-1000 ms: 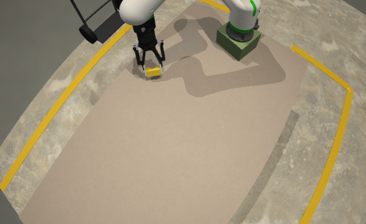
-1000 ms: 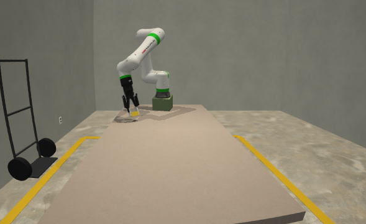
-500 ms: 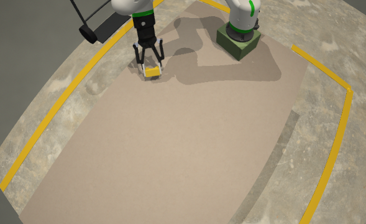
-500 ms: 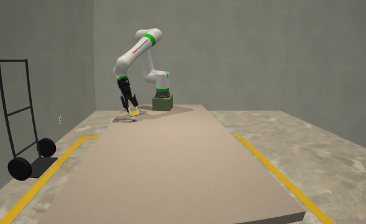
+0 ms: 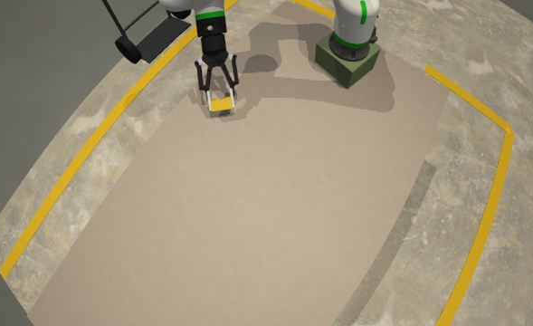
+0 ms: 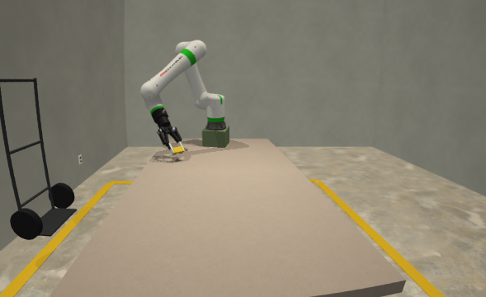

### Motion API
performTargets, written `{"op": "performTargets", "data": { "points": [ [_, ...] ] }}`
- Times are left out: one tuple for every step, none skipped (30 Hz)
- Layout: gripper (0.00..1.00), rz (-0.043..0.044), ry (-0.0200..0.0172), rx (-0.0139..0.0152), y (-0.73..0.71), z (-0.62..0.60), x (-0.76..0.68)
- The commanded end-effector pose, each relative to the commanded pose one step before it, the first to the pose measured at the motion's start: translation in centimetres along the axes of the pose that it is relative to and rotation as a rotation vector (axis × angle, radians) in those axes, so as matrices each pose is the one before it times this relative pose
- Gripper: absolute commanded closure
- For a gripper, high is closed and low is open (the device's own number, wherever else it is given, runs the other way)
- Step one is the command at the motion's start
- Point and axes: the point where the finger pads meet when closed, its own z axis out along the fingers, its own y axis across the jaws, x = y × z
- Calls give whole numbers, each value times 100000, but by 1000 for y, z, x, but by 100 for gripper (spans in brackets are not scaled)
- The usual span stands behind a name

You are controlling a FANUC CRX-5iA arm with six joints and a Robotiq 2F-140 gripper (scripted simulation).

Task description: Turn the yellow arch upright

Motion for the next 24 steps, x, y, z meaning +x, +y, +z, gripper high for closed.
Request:
{"op": "performTargets", "data": {
  "points": [
    [59,-141,-2325,-795,171,93,133],
    [59,0,0,0,0,0,0],
    [59,0,0,0,0,0,0],
    [59,11,-122,-28,5,6,4],
    [59,61,-733,-164,31,35,23],
    [59,122,-1658,-330,63,71,47],
    [59,152,-2642,-416,77,90,65],
    [59,122,-3478,-353,63,78,69],
    [59,33,-3997,-150,22,35,60],
    [59,-84,-4084,112,-27,-21,43],
    [59,-179,-3701,322,-65,-67,25],
    [59,-211,-2911,395,-76,-84,12],
    [59,0,0,0,0,0,0],
    [59,0,0,0,0,0,0],
    [59,-168,-1874,319,-60,-68,4],
    [59,-84,-840,159,-30,-34,1],
    [59,-15,-141,28,-5,-6,0],
    [59,0,0,0,0,0,0],
    [59,0,0,0,0,0,0],
    [59,0,0,0,0,0,0],
    [59,0,0,0,0,0,0],
    [59,0,0,0,0,0,0],
    [59,0,0,0,0,0,0],
    [59,1,-48,-3,0,1,1]
  ]
}}
